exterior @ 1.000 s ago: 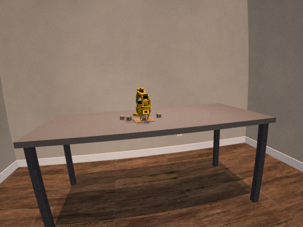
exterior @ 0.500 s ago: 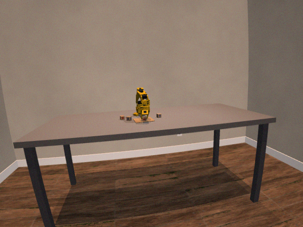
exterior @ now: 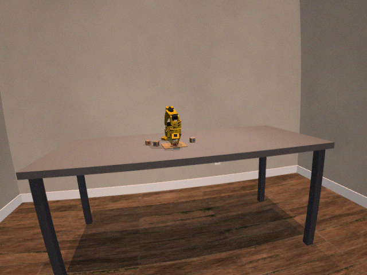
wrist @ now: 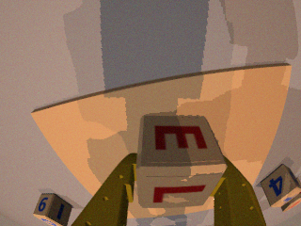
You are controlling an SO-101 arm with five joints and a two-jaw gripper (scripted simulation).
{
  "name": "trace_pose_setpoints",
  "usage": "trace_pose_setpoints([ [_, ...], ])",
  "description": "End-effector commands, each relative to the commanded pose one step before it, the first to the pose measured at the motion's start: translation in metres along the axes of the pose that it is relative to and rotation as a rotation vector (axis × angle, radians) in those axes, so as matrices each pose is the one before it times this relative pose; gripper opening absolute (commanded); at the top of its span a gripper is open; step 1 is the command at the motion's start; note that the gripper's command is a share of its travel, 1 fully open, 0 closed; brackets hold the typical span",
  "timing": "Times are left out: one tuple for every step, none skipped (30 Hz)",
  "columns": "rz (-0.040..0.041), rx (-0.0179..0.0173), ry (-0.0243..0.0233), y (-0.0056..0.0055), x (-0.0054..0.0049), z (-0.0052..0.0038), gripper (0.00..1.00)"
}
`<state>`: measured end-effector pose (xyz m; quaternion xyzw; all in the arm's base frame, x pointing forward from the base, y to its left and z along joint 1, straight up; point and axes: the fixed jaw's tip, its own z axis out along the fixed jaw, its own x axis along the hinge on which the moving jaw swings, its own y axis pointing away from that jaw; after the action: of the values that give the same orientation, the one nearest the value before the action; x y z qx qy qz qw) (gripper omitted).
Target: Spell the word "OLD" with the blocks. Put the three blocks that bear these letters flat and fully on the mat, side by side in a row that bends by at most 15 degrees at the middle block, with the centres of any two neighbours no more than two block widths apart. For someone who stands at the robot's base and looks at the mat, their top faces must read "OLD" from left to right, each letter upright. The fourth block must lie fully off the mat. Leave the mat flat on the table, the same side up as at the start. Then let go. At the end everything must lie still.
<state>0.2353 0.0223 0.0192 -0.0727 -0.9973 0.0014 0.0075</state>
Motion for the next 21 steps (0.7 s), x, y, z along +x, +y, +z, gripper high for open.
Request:
trace_pose_setpoints([
  [0.00133, -0.01752, -0.08063, 0.00062, -0.00950, -0.015249, 0.15],
  [0.00000, 0.00000, 0.00000, 0.00000, 0.00000, 0.000000, 0.14],
  [0.00000, 0.00000, 0.00000, 0.00000, 0.00000, 0.000000, 0.13],
  [0.00000, 0.00000, 0.00000, 0.00000, 0.00000, 0.000000, 0.11],
  [0.00000, 0.00000, 0.00000, 0.00000, 0.00000, 0.000000, 0.09],
  [0.00000, 0.00000, 0.00000, 0.00000, 0.00000, 0.000000, 0.07],
  [0.00000, 0.00000, 0.00000, 0.00000, 0.00000, 0.000000, 0.05],
  [0.00000, 0.00000, 0.00000, 0.00000, 0.00000, 0.000000, 0.03],
  [0.00000, 0.00000, 0.00000, 0.00000, 0.00000, 0.000000, 0.02],
  [0.00000, 0.00000, 0.00000, 0.00000, 0.00000, 0.000000, 0.01],
  [0.00000, 0.00000, 0.00000, 0.00000, 0.00000, 0.000000, 0.00],
  [0.00000, 0.00000, 0.00000, 0.00000, 0.00000, 0.000000, 0.00],
  [0.00000, 0.00000, 0.00000, 0.00000, 0.00000, 0.000000, 0.00],
  [0.00000, 0.00000, 0.00000, 0.00000, 0.00000, 0.000000, 0.00],
  [0.00000, 0.00000, 0.00000, 0.00000, 0.00000, 0.000000, 0.00],
  [0.00000, 0.00000, -0.00001, 0.00000, 0.00000, -0.000018, 0.00],
  [0.00000, -0.00001, -0.00006, 0.00000, -0.00002, -0.000116, 0.00],
  [0.00000, -0.00003, -0.00015, 0.00001, -0.00004, -0.000293, 0.00],
  [-0.00001, -0.00006, -0.00027, 0.00002, -0.00008, -0.000531, 0.00],
  [-0.00001, -0.00009, -0.00041, 0.00003, -0.00011, -0.000812, 0.00],
  [-0.00001, -0.00012, -0.00056, 0.00004, -0.00015, -0.001119, 0.00],
])
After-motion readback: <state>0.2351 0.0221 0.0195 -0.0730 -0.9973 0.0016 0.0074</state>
